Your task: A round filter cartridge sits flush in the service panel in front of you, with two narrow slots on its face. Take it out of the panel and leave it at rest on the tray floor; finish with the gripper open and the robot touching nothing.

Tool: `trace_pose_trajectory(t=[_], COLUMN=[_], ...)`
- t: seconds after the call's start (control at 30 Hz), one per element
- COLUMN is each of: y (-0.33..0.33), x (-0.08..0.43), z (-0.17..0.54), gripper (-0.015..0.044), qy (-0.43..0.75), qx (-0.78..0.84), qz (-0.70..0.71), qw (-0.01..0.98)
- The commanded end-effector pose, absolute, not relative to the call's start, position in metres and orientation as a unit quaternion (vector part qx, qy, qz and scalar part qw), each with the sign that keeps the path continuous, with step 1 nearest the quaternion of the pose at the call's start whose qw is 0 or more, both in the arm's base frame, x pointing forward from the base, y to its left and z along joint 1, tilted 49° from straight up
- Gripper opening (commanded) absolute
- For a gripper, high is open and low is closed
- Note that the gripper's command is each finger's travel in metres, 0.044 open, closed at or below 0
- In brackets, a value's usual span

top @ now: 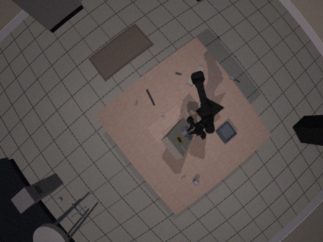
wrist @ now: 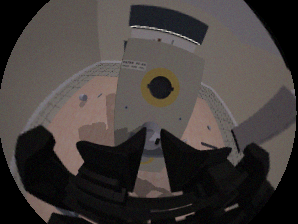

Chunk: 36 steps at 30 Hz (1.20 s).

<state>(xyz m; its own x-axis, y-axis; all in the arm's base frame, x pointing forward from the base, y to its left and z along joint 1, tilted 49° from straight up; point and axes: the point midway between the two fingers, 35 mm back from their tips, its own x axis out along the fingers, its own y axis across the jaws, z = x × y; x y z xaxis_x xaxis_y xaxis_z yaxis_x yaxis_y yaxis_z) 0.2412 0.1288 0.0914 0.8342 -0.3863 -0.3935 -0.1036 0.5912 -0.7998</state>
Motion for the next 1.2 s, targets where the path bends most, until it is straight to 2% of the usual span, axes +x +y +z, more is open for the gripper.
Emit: trace_pose_trajectory(t=[0.0, 0.2, 0.6, 0.73, 0.77, 0.93, 1.17], y=[0.154, 0.173, 0.227, 0.199, 0.187, 0.133, 0.129], x=[0.258, 0.27, 0.263, 0.258, 0.255, 0.232, 0.233], z=[0.114, 0.13, 0.177, 0.149, 0.138, 0.099, 0.095], gripper=[0.0106, 0.0106, 0.0421, 0.0316, 0.0305, 0.0305, 0.0305], qy=[0.27, 0.269, 0.269, 0.325, 0.348, 0.444, 0.448], qx=[-0.436, -0.436, -0.43, -0.415, -0.408, -0.372, -0.371], qz=[-0.085, -0.085, -0.084, -0.104, -0.115, -0.178, -0.18], qw=[0.854, 0.854, 0.858, 0.843, 0.836, 0.795, 0.793])
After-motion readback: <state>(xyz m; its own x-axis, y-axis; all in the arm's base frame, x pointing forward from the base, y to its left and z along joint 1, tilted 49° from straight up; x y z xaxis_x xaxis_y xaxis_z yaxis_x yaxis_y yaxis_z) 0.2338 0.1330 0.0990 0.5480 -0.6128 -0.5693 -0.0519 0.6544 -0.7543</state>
